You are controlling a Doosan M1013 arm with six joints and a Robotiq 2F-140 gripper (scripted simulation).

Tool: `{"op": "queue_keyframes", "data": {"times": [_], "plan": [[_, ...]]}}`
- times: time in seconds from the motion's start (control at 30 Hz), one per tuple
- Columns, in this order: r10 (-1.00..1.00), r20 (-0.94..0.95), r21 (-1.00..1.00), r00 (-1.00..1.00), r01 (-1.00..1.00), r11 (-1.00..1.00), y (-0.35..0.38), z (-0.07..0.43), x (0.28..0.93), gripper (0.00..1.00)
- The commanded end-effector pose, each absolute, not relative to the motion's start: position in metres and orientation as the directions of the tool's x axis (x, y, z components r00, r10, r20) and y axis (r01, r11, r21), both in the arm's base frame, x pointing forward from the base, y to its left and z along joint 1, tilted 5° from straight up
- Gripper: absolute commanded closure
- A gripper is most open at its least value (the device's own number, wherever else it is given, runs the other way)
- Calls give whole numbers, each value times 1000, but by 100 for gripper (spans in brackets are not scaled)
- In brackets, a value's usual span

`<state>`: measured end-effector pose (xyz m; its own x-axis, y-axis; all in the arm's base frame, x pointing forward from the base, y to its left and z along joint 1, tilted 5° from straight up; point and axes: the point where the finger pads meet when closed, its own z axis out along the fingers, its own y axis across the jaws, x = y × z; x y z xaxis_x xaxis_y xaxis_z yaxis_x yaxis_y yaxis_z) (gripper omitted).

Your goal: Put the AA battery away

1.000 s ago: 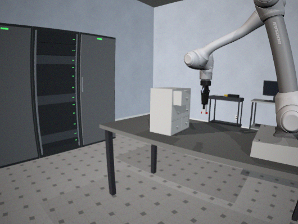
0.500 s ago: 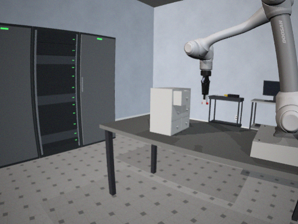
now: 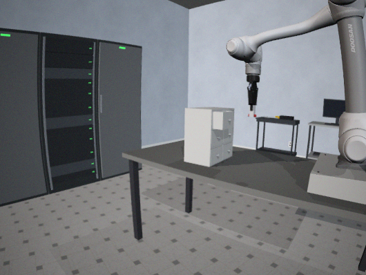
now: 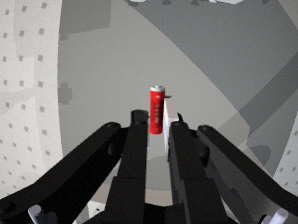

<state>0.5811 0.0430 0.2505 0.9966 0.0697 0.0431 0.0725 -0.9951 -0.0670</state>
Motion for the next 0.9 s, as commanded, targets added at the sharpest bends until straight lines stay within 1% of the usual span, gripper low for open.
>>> {"op": "queue_keyframes", "data": {"times": [0.0, 0.23, 0.87], "plan": [[70, 43, -67, 997, 73, -995, 42, 260, 581, 94], [70, 43, -67, 997, 73, -995, 41, 282, 580, 94], [70, 43, -67, 997, 73, -995, 39, 301, 579, 94]]}}
